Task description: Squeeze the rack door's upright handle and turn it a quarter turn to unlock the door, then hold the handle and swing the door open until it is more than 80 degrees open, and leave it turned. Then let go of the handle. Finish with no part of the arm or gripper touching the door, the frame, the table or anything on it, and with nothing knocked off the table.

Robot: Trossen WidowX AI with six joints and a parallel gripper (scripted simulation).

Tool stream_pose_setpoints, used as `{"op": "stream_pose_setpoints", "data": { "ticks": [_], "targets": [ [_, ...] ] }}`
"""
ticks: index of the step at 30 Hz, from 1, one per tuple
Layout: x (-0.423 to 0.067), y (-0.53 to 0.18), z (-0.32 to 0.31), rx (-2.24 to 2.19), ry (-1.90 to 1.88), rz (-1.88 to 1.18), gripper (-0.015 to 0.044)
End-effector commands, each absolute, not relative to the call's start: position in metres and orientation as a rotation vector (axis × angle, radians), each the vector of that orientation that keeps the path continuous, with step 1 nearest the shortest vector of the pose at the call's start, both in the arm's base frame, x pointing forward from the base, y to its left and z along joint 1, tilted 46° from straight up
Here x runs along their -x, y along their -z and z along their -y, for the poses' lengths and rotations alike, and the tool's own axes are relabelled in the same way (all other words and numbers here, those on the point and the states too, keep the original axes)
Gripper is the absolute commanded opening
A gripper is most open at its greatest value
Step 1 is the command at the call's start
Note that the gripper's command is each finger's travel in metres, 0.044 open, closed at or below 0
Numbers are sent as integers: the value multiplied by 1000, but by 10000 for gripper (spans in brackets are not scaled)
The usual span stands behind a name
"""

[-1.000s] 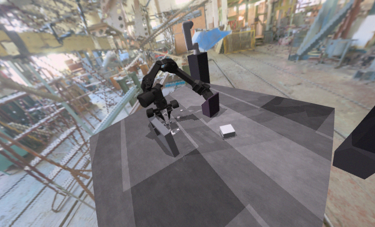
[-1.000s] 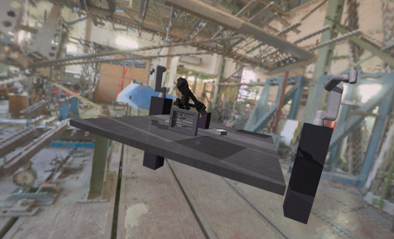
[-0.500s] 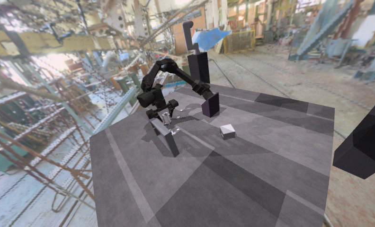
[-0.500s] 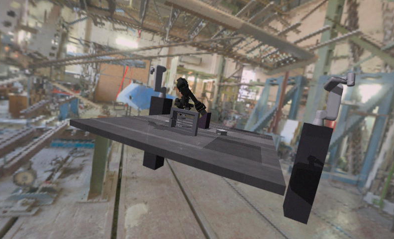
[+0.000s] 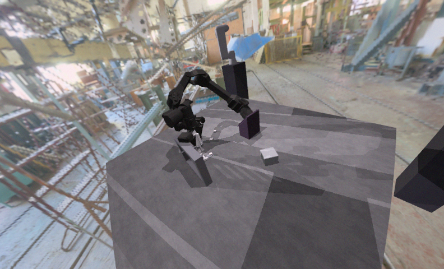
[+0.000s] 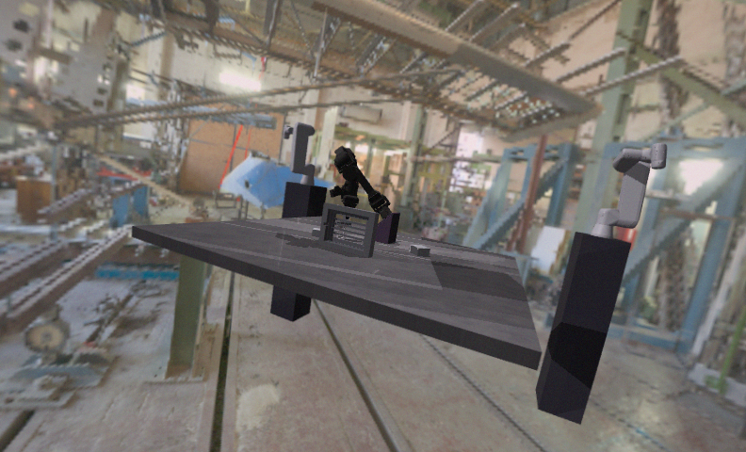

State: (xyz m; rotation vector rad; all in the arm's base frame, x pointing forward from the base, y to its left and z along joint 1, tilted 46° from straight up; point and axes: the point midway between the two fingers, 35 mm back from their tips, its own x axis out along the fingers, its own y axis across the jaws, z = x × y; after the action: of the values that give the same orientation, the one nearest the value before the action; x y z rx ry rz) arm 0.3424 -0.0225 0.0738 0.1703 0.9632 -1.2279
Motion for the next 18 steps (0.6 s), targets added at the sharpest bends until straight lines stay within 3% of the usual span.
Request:
{"op": "stream_pose_setpoints", "data": {
  "ticks": [1,18],
  "targets": [
    [-342,-73,22,-10,1119,-1085,295],
    [-342,-73,22,651,592,-1482,295]
  ]
}}
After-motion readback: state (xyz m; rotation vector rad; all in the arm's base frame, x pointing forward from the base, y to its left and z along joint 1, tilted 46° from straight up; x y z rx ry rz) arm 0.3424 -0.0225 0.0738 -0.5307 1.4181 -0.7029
